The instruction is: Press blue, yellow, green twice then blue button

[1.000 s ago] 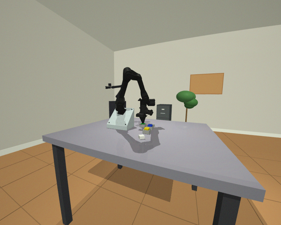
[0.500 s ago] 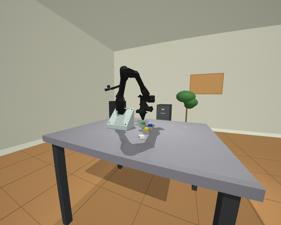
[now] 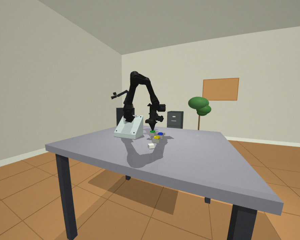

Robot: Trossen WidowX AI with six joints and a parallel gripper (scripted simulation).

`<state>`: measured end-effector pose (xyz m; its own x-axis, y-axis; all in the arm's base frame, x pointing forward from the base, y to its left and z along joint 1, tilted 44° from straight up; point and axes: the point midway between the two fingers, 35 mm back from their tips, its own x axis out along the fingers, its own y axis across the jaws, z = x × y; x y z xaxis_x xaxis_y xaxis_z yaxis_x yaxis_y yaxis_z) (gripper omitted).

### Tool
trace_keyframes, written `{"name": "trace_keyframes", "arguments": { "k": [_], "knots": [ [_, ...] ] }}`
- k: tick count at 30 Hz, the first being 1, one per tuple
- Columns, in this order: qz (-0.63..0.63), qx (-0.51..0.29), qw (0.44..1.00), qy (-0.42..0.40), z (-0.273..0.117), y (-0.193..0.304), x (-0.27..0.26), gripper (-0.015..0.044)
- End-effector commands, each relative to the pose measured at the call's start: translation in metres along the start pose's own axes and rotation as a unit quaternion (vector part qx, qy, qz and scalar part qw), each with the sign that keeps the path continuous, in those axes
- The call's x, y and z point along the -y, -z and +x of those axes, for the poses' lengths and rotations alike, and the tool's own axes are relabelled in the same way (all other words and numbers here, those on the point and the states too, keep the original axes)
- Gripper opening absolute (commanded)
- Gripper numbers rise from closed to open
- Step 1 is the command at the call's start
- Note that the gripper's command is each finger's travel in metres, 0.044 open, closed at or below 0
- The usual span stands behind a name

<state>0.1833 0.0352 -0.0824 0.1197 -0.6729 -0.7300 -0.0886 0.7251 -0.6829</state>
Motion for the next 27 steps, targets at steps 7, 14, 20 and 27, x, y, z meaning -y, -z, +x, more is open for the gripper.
{"name": "trace_keyframes", "arguments": {
  "k": [7,14,20,27],
  "knots": [
    [-0.002,0.001,1.000,0.002,0.012,0.001,0.001,0.0020],
    [-0.002,0.001,1.000,0.002,0.012,0.001,0.001,0.0020],
    [-0.002,0.001,1.000,0.002,0.012,0.001,0.001,0.0020],
    [-0.002,0.001,1.000,0.001,-0.023,0.001,0.001,0.0020]
  ]
}}
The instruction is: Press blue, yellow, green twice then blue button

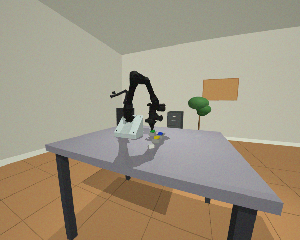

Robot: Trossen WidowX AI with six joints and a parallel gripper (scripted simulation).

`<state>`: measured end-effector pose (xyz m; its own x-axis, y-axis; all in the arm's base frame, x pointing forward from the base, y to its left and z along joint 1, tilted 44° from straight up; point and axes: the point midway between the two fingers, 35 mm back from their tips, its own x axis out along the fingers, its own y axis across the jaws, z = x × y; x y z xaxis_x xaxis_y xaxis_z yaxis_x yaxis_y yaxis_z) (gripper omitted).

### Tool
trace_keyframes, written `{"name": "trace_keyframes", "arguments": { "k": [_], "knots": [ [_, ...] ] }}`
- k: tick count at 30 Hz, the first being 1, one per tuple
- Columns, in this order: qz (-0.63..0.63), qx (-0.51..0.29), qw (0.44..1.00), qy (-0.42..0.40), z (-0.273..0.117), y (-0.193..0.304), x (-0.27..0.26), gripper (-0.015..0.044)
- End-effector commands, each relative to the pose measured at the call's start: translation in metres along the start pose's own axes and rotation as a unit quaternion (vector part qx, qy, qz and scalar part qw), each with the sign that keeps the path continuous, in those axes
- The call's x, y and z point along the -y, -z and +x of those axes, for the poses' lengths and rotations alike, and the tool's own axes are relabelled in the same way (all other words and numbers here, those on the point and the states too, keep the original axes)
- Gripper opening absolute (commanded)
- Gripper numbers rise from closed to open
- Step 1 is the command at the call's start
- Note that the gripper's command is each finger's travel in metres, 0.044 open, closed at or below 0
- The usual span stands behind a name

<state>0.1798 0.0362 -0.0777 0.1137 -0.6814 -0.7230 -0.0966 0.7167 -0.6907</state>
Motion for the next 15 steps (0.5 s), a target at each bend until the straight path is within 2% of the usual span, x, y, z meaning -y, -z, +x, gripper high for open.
{"name": "trace_keyframes", "arguments": {
  "k": [1,5,9,15],
  "knots": [
    [0.003,0.005,1.000,-0.004,-0.019,-0.002,-0.001,0.0020],
    [0.003,0.005,1.000,-0.005,-0.028,-0.003,-0.002,0.0020],
    [0.003,0.004,1.000,-0.005,-0.078,-0.002,-0.002,0.0020],
    [0.003,0.004,1.000,-0.006,-0.081,-0.004,-0.001,0.0020]
  ]
}}
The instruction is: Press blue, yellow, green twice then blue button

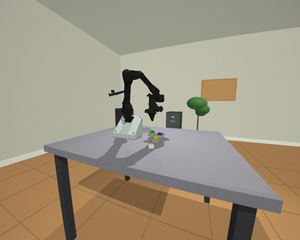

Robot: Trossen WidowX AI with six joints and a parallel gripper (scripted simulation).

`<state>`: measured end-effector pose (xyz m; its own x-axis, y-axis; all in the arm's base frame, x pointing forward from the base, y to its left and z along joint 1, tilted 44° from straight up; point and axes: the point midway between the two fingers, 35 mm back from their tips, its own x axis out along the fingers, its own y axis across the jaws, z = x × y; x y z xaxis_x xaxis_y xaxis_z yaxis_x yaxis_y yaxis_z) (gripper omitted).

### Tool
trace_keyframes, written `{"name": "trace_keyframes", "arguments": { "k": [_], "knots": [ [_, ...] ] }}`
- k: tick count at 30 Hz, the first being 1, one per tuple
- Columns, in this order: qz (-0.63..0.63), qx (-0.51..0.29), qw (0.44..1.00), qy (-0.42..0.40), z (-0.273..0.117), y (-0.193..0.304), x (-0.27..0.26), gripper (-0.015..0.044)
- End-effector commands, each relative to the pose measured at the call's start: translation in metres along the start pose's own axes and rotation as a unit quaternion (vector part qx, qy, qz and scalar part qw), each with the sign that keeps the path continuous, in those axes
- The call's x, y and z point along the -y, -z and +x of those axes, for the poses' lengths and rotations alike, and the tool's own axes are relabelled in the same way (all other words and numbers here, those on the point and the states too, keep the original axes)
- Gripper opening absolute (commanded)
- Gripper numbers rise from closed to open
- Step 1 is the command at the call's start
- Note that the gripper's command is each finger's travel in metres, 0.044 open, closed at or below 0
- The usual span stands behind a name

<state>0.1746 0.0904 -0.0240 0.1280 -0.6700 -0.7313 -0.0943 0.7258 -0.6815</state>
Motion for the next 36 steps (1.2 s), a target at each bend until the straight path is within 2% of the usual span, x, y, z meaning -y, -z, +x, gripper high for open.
{"name": "trace_keyframes", "arguments": {
  "k": [1,7,13,18,36],
  "knots": [
    [0.000,-0.003,1.000,0.000,-0.005,-0.007,0.004,0.0020],
    [0.002,-0.002,1.000,0.002,-0.004,-0.079,0.049,0.0020],
    [0.002,-0.002,1.000,0.003,-0.002,-0.082,0.051,0.0020],
    [0.002,-0.002,1.000,0.004,0.055,-0.081,0.052,0.0020],
    [0.002,-0.002,1.000,0.004,0.078,-0.081,0.052,0.0020]
  ]
}}
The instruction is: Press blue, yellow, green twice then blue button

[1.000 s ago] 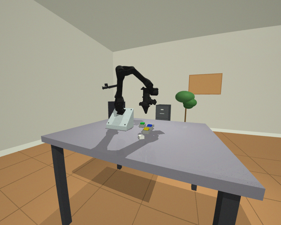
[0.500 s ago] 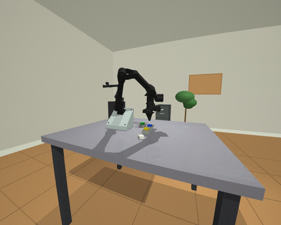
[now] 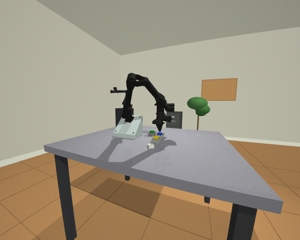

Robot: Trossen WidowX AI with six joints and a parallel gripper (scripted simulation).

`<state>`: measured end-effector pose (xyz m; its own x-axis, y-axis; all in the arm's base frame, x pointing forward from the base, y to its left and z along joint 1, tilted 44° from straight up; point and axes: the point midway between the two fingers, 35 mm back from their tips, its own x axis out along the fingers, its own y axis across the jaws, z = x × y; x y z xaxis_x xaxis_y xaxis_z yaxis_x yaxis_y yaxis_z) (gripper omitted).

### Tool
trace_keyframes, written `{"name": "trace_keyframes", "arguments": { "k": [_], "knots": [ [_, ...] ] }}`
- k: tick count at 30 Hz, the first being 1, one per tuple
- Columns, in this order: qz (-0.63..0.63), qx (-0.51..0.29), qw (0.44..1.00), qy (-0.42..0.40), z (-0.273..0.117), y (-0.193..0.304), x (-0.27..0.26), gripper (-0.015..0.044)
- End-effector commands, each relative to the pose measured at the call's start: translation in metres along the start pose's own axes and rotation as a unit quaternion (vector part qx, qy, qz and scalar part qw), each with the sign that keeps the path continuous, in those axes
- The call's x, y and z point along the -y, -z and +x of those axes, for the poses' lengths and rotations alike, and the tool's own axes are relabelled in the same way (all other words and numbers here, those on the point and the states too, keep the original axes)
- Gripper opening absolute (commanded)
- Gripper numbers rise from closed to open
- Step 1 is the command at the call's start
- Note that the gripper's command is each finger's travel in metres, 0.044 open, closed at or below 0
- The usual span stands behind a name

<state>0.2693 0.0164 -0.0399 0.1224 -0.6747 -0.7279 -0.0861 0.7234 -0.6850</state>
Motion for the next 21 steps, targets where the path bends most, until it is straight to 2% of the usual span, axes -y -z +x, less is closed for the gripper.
{"name": "trace_keyframes", "arguments": {
  "k": [1,21],
  "knots": [
    [-0.002,0.001,1.000,0.002,0.007,0.000,0.000,0.0020],
    [-0.001,0.001,1.000,0.002,0.017,0.001,0.001,0.0020]
  ]
}}
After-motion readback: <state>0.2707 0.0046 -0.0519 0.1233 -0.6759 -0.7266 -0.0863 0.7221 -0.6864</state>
